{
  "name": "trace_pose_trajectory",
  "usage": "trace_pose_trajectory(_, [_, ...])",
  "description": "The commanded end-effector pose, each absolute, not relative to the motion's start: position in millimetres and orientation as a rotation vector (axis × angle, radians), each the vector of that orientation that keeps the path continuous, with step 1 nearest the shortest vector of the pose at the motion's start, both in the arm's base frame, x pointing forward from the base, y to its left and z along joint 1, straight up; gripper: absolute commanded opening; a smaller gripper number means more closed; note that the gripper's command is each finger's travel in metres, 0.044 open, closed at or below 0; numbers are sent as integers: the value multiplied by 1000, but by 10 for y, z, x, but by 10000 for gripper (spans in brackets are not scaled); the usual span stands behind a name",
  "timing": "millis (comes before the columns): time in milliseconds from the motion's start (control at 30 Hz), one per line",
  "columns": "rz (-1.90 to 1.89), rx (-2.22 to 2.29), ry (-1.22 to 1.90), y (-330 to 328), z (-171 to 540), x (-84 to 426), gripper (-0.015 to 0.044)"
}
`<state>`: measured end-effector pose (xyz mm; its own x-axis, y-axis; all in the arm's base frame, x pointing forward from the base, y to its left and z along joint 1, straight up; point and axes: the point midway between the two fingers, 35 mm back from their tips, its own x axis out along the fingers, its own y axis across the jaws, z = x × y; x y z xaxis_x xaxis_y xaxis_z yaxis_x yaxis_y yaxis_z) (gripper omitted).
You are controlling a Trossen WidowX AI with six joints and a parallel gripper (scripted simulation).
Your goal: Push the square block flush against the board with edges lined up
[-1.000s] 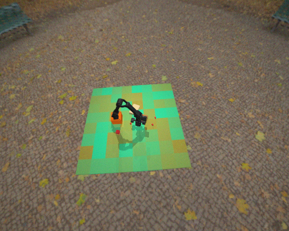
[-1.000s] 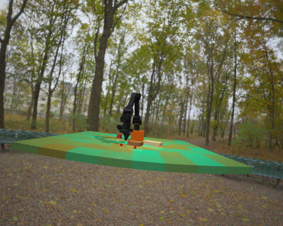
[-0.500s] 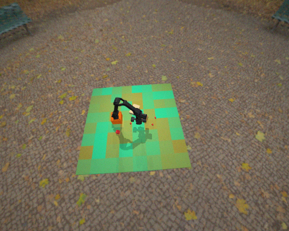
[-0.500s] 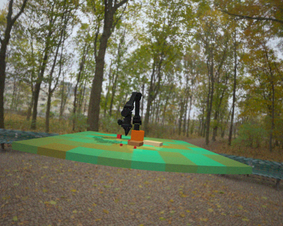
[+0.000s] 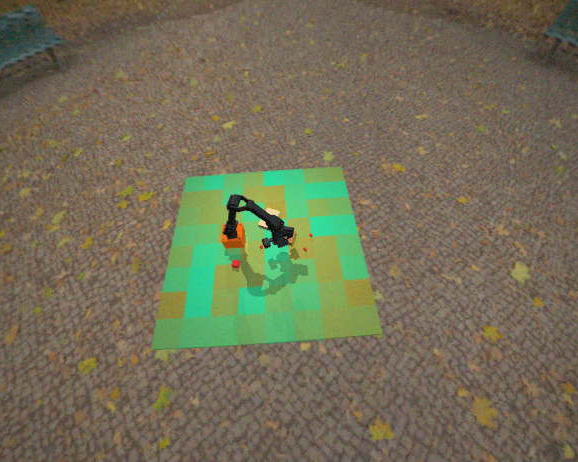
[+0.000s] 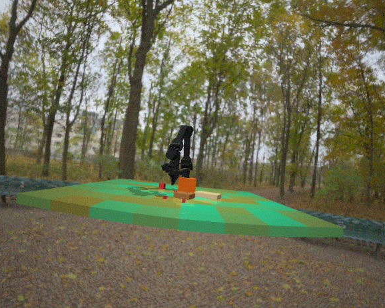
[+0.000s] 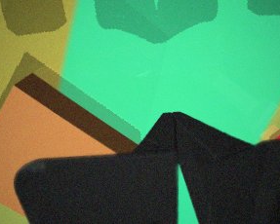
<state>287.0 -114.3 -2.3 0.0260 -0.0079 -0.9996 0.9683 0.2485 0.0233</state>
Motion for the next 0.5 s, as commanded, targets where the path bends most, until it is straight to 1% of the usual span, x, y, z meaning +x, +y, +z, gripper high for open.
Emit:
trace_pose_trajectory(0, [-925, 942, 1337, -1124, -24, 2865, 0])
trace_pose_trajectory(467, [-559, 566, 1471, -1074, -24, 2873, 0])
